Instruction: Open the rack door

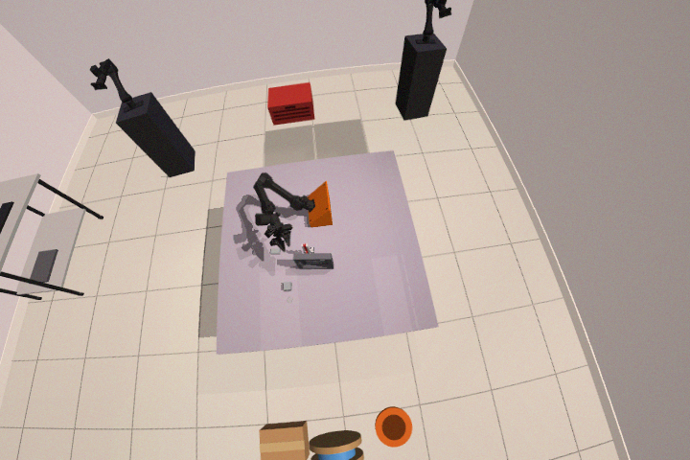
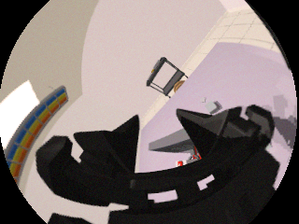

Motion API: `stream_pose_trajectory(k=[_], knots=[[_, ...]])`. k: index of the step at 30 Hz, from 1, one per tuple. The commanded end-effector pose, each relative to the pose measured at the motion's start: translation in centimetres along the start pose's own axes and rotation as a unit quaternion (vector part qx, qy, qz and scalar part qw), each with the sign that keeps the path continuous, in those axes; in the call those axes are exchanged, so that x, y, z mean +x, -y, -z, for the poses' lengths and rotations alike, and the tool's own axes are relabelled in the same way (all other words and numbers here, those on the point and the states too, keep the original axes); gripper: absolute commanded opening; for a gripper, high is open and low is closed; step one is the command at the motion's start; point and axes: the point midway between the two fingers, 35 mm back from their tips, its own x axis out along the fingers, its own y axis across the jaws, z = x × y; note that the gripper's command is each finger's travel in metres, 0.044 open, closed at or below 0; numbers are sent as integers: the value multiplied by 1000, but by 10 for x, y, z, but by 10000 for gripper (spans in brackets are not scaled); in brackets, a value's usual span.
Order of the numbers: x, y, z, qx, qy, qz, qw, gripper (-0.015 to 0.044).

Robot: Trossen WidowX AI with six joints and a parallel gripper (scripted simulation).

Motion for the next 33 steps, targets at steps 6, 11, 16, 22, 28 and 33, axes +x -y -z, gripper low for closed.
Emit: stream_pose_trajectory(k=[6,11,16,22,28,33], knots=[[20,0,34,24,-118,58,991,294],[27,1,55,25,-183,96,978,294],[29,2,75,19,-242,138,960,294],[28,3,94,3,-305,192,933,294],[24,5,109,-23,-356,247,901,294],[19,7,118,-53,-390,292,872,294]])
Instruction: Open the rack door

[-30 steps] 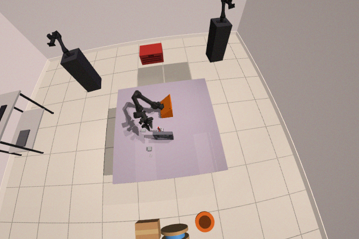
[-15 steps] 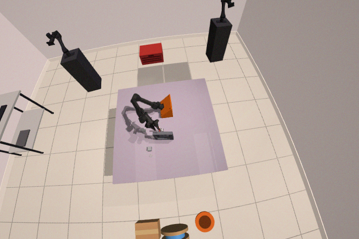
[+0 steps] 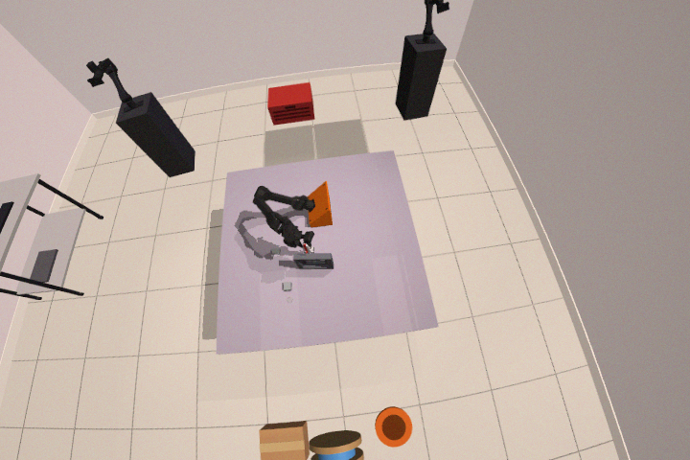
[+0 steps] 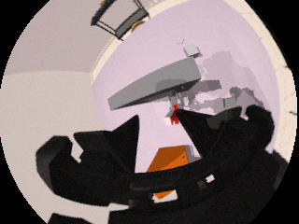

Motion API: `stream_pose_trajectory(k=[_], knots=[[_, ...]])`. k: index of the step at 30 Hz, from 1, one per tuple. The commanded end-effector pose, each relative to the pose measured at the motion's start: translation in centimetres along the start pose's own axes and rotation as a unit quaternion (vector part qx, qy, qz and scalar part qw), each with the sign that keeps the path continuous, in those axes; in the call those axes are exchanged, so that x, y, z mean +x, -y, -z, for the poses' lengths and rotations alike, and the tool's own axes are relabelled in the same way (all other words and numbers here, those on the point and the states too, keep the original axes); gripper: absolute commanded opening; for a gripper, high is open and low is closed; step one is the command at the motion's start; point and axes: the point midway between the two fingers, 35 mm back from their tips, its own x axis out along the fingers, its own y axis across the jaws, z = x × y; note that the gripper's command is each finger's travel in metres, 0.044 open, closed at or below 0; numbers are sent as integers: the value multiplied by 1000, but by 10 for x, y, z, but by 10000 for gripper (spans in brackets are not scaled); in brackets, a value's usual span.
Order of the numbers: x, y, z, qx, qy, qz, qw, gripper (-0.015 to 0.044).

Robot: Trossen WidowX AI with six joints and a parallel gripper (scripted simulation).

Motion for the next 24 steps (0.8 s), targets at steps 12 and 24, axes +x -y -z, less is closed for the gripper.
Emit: stream_pose_trajectory(k=[12,24], knots=[[-3,5,14,-70,-63,173,980,294],[-2,8,15,-100,-75,226,966,294]])
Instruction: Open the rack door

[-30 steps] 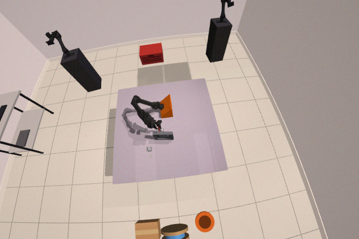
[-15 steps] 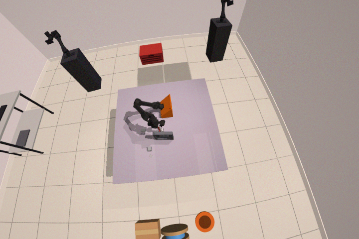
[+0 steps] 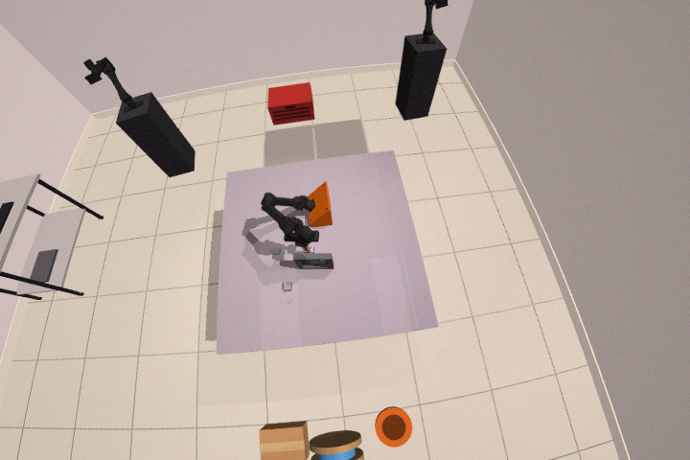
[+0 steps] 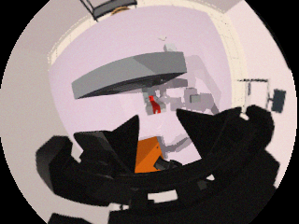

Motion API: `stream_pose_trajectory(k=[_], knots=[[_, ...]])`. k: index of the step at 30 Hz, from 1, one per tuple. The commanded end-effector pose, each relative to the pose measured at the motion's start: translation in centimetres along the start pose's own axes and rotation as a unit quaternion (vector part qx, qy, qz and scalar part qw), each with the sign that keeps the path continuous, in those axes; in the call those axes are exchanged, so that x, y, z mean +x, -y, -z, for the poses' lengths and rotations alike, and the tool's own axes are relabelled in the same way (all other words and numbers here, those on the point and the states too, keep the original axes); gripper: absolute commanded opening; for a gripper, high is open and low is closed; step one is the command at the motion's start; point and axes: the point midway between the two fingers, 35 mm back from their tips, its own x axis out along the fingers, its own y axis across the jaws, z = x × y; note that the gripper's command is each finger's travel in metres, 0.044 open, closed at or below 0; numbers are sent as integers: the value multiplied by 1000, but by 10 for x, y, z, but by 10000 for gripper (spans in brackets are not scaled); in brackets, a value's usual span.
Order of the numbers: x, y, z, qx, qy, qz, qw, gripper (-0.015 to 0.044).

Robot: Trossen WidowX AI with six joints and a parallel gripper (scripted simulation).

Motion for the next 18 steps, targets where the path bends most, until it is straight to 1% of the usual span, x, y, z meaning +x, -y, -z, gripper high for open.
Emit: stream_pose_trajectory(k=[1,18], knots=[[4,1,-2,1,-3,3,1000,294],[32,1,-2,-8,-29,4,1000,294]])
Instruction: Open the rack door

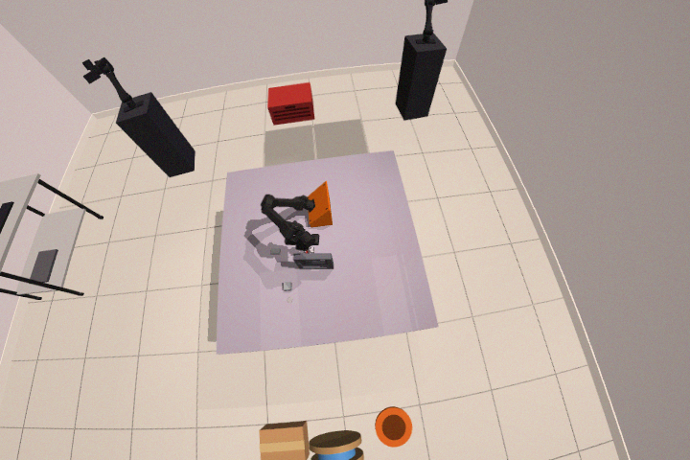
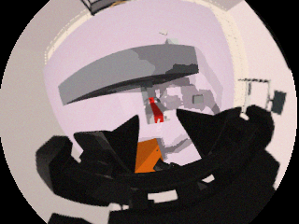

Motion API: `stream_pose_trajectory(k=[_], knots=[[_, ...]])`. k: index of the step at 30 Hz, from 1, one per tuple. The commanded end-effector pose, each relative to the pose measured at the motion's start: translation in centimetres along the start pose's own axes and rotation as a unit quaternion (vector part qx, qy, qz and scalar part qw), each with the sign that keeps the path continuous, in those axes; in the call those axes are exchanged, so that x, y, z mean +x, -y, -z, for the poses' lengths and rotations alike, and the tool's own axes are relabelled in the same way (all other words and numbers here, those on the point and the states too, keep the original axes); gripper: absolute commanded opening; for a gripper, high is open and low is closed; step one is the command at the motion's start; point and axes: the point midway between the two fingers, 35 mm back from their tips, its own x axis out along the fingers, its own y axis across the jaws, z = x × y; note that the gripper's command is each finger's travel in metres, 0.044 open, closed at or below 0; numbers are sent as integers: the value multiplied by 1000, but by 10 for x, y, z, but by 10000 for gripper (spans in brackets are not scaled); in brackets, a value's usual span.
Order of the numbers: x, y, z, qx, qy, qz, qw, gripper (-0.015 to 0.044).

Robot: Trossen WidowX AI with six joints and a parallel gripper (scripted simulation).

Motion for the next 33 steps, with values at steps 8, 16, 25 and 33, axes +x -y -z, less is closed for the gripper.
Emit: stream_pose_trajectory(k=[8,16,25,33], knots=[[19,0,3,-10,-20,1,1000,294],[32,0,4,-14,-32,1,999,294],[41,0,5,-16,-40,1,999,267],[41,0,5,-16,-40,1,999,97]])
